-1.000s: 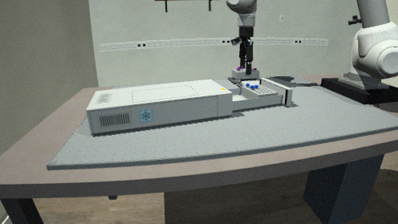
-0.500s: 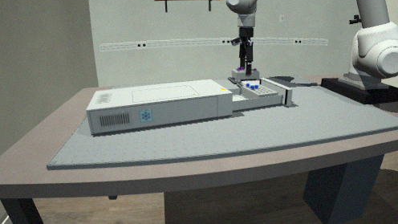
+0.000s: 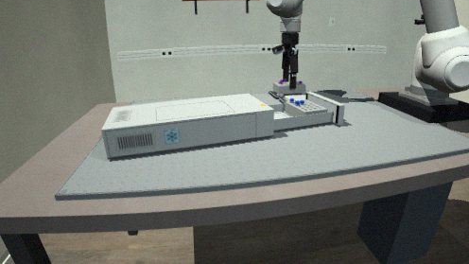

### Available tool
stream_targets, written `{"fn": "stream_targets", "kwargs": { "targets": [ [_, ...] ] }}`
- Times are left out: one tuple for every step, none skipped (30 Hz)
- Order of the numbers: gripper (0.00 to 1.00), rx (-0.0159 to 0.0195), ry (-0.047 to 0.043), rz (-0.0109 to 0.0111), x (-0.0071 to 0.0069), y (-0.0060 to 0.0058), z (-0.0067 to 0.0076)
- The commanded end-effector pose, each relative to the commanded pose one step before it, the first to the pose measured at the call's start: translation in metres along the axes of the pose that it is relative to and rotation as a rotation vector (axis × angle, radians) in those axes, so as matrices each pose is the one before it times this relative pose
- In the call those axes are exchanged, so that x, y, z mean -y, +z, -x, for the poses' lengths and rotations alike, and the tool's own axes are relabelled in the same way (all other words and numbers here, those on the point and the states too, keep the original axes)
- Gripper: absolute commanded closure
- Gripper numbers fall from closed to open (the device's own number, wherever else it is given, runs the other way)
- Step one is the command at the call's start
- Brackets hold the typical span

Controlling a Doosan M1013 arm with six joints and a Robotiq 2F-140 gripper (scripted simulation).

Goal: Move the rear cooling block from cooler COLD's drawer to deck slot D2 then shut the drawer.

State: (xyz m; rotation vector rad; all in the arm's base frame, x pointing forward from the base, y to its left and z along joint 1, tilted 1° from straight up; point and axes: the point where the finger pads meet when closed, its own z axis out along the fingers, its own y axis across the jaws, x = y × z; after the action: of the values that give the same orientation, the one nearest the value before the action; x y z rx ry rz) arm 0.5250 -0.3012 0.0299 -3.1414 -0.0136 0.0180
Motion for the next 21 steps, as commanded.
{"fn": "stream_targets", "kwargs": {
  "targets": [
    [0.9, -0.00041, -0.00127, 0.00339, -0.00304, 0.00059, 0.00094],
    [0.9, 0.0, 0.00002, 0.0, 0.0, 0.00017, 0.0],
    [0.9, 0.0, 0.0, 0.0, 0.0, 0.0, 0.0],
    [0.9, 0.0, 0.0, 0.0, 0.0, 0.0, 0.0],
    [0.9, 0.00011, 0.00003, -0.00008, 0.00001, -0.00012, 0.00001],
    [0.9, -0.00013, 0.00002, 0.00008, -0.00002, 0.00027, -0.00003],
    [0.9, -0.00005, 0.00002, 0.00003, 0.0, 0.0003, 0.0],
    [0.9, 0.00007, 0.00002, -0.00004, 0.00002, 0.00025, 0.00004],
    [0.9, 0.00007, 0.00002, -0.00004, 0.00002, 0.00019, 0.00003],
    [0.9, 0.0, 0.00002, 0.0, 0.0, 0.00015, 0.0],
    [0.9, -0.00004, 0.00002, 0.00003, -0.00001, 0.00014, -0.00002],
    [0.9, -0.00003, 0.00002, 0.00002, -0.00001, 0.00013, -0.00002],
    [0.9, -0.00001, 0.00002, 0.0, 0.0, 0.00013, 0.0],
    [0.9, 0.00001, 0.00002, -0.00001, 0.0, 0.00013, 0.0],
    [0.9, 0.00001, 0.00002, -0.00001, 0.0, 0.00012, 0.00001],
    [0.9, 0.00001, 0.00002, -0.00001, 0.0, 0.00012, 0.0],
    [0.9, 0.0, 0.00002, 0.0, 0.0, 0.00011, 0.0],
    [0.9, 0.0, 0.00002, 0.0, 0.0, 0.0001, 0.0],
    [0.9, 0.0, 0.00002, 0.0, 0.0, 0.0001, 0.0],
    [0.9, 0.0, 0.0, 0.0, 0.0, 0.0, 0.0],
    [0.9, 0.0, 0.0, 0.0, 0.0, 0.0, 0.0]
  ]
}}
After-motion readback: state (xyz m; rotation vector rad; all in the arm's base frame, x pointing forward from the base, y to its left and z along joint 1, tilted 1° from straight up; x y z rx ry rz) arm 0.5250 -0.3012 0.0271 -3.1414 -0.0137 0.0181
